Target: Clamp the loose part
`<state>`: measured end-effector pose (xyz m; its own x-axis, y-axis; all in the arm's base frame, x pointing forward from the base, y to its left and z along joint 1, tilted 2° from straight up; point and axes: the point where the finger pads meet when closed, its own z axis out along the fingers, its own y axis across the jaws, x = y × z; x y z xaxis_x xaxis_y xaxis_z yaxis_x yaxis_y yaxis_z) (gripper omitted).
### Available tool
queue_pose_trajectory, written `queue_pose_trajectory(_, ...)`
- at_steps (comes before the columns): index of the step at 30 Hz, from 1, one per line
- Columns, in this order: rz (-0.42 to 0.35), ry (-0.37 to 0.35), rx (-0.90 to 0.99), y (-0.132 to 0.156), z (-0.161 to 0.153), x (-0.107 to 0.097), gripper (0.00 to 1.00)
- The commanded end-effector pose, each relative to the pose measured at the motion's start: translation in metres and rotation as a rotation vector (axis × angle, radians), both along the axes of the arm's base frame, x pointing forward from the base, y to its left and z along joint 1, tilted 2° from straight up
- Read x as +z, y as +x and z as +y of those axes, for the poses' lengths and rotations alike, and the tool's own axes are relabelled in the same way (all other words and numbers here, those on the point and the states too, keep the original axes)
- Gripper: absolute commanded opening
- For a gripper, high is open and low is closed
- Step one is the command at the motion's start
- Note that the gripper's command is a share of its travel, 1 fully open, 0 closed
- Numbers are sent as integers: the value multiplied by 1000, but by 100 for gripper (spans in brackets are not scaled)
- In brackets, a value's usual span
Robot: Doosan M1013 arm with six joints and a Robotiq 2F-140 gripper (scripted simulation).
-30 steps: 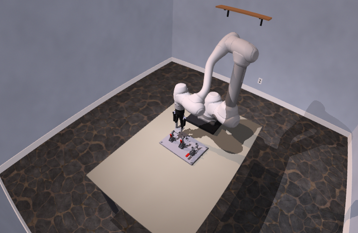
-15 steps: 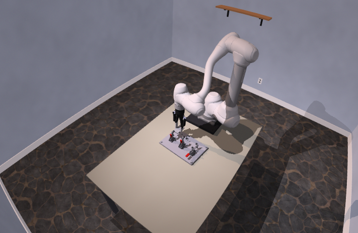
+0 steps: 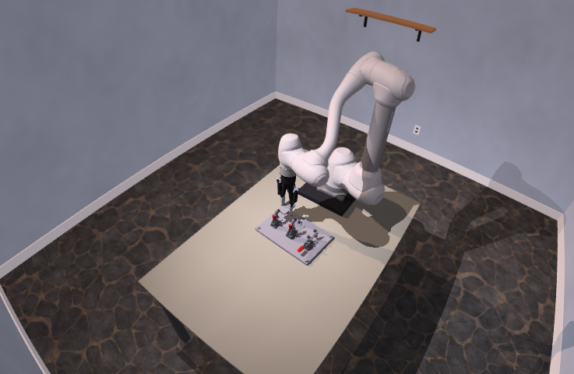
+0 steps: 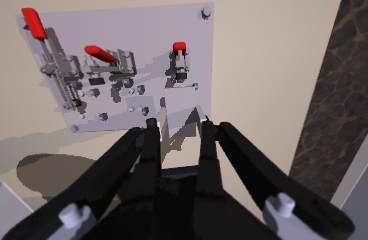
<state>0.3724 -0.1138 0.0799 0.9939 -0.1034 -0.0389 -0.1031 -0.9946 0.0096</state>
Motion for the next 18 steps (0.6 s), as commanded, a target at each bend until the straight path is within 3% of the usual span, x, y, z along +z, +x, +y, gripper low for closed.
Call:
queue_pose_trajectory(1,-5,4,-8,2,3,-3,10)
queue_pose_trajectory(18,-5,4,-8,2,3,-23,10)
